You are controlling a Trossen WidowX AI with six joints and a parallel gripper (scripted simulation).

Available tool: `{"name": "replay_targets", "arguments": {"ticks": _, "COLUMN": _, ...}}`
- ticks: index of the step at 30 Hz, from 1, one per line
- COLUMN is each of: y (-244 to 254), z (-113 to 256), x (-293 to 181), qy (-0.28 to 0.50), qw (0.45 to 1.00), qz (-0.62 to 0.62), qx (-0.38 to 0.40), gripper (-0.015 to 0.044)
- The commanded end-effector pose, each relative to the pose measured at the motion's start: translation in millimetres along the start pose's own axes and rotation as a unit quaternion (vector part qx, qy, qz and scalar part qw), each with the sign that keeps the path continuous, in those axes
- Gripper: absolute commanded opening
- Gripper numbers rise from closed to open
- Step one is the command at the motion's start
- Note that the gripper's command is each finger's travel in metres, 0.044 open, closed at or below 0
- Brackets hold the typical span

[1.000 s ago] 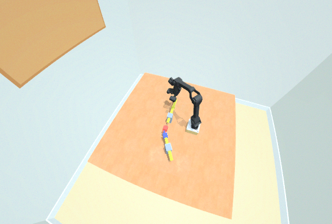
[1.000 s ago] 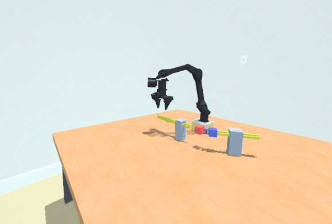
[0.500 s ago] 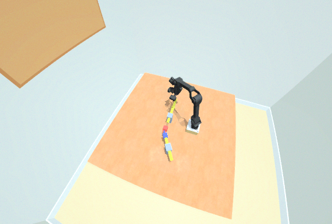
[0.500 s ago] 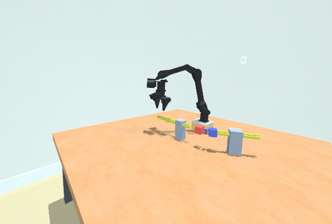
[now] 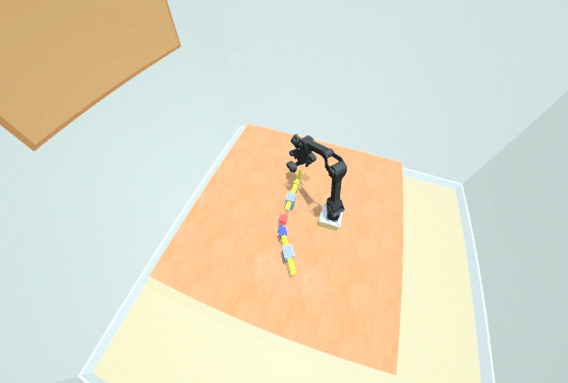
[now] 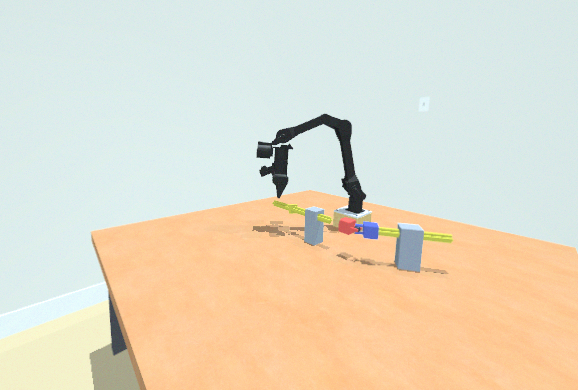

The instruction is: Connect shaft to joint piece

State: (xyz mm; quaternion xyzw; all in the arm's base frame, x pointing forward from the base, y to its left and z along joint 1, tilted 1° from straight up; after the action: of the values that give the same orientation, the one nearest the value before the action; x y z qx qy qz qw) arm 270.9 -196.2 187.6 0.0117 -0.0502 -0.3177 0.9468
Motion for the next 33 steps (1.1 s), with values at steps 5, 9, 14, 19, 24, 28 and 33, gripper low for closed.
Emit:
{"name": "replay_targets", "arguments": {"ticks": 5, "y": -3.2, "z": -14.6, "x": -4.6, "qy": -0.004, "qw": 0.99, "qz": -0.14, "qx": 0.013, "gripper": 0.044}}
{"name": "replay_targets", "arguments": {"ticks": 9, "y": -4.5, "z": -20.7, "x": -6.3, "qy": -0.007, "qw": 0.978, "qz": -0.207, "qx": 0.018, "gripper": 0.044}}
{"name": "replay_targets", "arguments": {"ticks": 14, "y": -6.2, "z": -28.2, "x": -8.6, "qy": -0.009, "qw": 0.957, "qz": -0.29, "qx": 0.026, "gripper": 0.044}}
{"name": "replay_targets", "arguments": {"ticks": 19, "y": -7.8, "z": -35.7, "x": -11.3, "qy": -0.01, "qw": 0.928, "qz": -0.37, "qx": 0.034, "gripper": 0.044}}
{"name": "replay_targets", "arguments": {"ticks": 24, "y": -8.9, "z": -40.8, "x": -13.3, "qy": -0.01, "qw": 0.905, "qz": -0.424, "qx": 0.04, "gripper": 0.044}}
{"name": "replay_targets", "arguments": {"ticks": 28, "y": -8.9, "z": -40.8, "x": -13.3, "qy": -0.01, "qw": 0.905, "qz": -0.424, "qx": 0.04, "gripper": 0.044}}
{"name": "replay_targets", "arguments": {"ticks": 33, "y": -8.3, "z": -46.4, "x": -12.9, "qy": -0.01, "qw": 0.904, "qz": -0.425, "qx": 0.04, "gripper": 0.044}}
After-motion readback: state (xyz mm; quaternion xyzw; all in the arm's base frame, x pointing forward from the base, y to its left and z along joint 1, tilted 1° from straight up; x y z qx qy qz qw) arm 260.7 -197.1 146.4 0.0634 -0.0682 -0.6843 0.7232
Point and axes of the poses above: the point midway between the two fingers, 35 mm back from their tips, its own z axis back along the fingers, its own y axis across the jaws, x = y × z, the point moved 8 cm from there along z, back along the fingers, and after that the axes turned 1 degree about -z, right-handed, at the moved point
